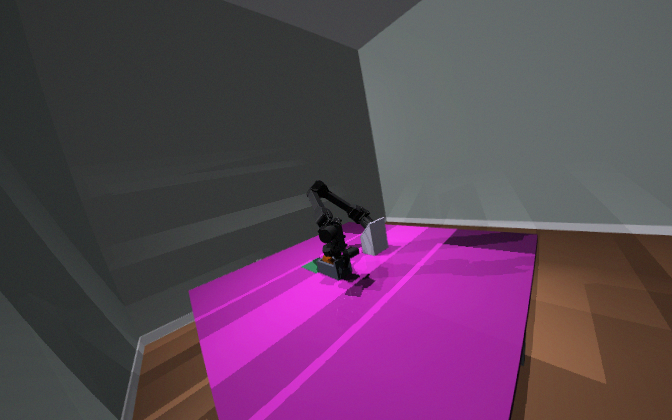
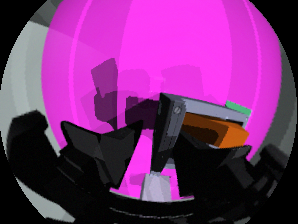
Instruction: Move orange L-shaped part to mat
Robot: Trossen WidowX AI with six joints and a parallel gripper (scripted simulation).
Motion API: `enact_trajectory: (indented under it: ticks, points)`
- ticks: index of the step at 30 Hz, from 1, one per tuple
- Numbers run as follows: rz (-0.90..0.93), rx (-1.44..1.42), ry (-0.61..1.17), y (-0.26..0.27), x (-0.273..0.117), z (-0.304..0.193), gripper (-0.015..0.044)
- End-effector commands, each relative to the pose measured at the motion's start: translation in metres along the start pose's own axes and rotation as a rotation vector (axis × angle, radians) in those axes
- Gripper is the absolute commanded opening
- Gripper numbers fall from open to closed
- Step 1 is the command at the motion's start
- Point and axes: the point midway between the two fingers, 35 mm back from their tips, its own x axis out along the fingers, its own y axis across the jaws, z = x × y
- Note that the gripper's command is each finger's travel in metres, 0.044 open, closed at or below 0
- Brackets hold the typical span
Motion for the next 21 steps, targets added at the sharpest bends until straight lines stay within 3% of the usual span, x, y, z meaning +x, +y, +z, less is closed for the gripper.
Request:
enact_trajectory:
  ticks: [1,8,21]
  points:
    - [0.002,0.003,0.002,0.002,-0.010,0.001,0.0180]
    - [0.004,0.003,0.002,-0.009,-0.095,0.001,0.0180]
    - [0.006,0.002,-0.009,-0.008,-0.095,0.003,0.0180]
